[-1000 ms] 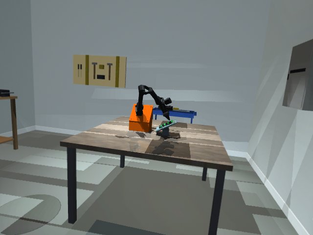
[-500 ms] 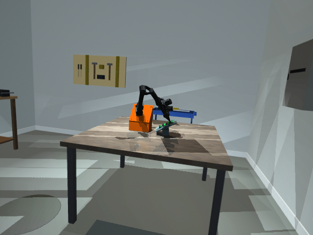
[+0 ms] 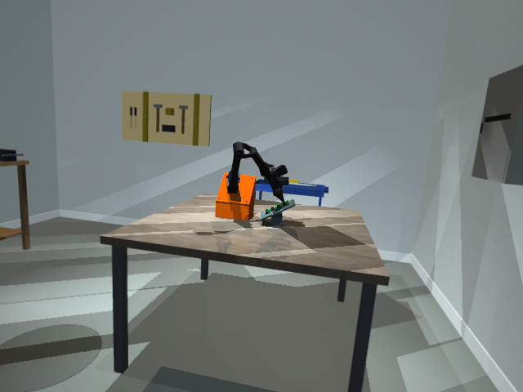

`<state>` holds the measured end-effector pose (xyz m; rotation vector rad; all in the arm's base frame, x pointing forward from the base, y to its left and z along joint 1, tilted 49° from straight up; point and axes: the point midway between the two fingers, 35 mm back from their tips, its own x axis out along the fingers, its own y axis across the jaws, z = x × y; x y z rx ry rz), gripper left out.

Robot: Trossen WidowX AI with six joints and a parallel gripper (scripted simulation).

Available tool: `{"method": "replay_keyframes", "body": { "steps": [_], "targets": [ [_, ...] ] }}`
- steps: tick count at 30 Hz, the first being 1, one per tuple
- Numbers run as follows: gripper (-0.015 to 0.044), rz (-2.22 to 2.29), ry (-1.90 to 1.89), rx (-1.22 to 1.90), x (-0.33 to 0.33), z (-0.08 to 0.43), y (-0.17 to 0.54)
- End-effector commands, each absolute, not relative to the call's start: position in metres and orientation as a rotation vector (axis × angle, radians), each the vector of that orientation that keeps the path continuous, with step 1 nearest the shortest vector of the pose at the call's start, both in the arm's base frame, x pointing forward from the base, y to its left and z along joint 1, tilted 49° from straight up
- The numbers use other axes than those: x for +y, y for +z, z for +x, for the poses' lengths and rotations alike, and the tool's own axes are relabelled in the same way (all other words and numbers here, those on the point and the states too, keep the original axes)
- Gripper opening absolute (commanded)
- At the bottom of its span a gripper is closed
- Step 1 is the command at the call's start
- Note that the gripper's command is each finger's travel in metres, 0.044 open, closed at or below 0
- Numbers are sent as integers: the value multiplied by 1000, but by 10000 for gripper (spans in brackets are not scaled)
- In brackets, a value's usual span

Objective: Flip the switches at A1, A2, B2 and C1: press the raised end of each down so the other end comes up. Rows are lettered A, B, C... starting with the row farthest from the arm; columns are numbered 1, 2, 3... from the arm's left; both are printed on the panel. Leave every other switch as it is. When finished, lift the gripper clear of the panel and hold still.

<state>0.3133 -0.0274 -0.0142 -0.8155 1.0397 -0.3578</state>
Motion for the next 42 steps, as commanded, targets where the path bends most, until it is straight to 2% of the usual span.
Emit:
{"method": "replay_keyframes", "body": {
  "steps": [1, 35, 42],
  "targets": [
    [0, -817, -354, 1042, -28, 313, -15],
    [0, -817, -354, 1042, -31, 315, -18],
    [0, -811, -361, 1067, 8, 290, 18]
  ]
}}
